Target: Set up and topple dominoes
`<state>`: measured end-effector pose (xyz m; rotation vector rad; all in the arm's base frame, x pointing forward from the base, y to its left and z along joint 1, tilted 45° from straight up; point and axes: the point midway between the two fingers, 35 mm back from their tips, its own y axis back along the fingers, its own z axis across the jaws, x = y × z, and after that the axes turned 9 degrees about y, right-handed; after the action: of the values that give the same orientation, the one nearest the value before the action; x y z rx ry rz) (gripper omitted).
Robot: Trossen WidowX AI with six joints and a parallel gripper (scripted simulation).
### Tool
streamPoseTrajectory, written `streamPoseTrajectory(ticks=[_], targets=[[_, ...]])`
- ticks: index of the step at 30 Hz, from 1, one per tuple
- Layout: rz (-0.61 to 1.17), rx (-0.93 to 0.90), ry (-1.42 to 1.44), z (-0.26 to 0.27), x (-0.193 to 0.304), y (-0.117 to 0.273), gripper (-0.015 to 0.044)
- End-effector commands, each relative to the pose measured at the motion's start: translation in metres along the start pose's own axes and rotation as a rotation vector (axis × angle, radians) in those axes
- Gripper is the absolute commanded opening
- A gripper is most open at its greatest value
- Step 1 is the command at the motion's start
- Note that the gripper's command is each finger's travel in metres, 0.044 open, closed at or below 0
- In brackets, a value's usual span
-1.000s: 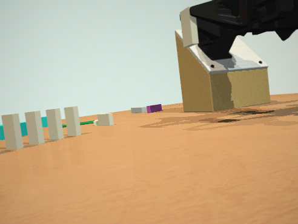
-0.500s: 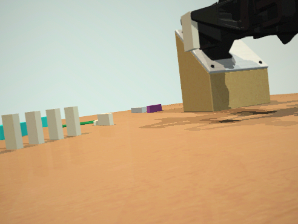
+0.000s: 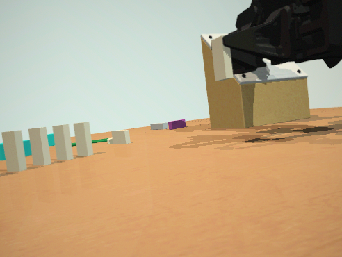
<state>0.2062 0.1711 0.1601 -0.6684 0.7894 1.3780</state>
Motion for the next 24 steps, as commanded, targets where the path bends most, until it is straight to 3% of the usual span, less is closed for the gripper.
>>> streamPoseTrajectory(ticks=[1, 24], targets=[[-0.003, 0.003, -0.006, 0.002, 0.006, 0.0, 0.0107], [-0.002, 0.001, -0.002, 0.006, 0.055, -0.002, 0.0107]])
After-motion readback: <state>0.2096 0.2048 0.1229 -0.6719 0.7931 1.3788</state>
